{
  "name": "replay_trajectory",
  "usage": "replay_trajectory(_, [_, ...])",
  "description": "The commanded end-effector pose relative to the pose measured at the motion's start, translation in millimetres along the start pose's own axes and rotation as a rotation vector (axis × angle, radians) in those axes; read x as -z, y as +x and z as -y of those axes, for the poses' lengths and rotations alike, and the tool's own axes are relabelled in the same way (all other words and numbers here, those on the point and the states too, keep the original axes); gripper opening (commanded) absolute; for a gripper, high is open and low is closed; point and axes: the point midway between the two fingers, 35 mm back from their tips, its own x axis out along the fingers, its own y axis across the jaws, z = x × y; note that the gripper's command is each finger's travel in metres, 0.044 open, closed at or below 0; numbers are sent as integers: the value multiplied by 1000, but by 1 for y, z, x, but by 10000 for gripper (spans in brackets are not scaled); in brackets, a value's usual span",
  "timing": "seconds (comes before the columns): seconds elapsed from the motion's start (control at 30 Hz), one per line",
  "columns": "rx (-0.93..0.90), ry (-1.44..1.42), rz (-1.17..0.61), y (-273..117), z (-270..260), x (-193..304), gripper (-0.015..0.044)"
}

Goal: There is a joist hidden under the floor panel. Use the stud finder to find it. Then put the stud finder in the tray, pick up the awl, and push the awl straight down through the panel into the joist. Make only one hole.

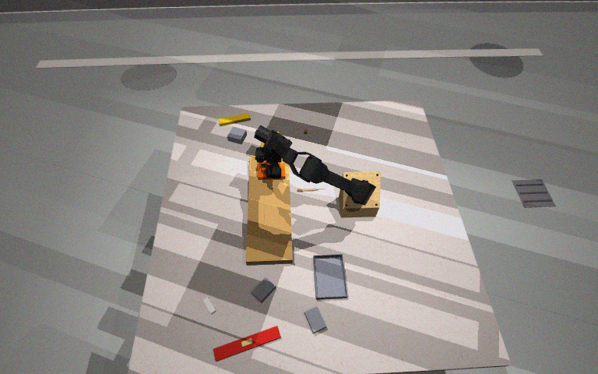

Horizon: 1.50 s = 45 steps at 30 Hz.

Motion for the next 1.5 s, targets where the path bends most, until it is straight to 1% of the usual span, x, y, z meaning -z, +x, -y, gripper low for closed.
replay_trajectory(0.0, [-9, -1, 0, 1, -11, -1, 0])
replay_trajectory(1.47, [-12, 1, -1, 1, -71, -1, 0])
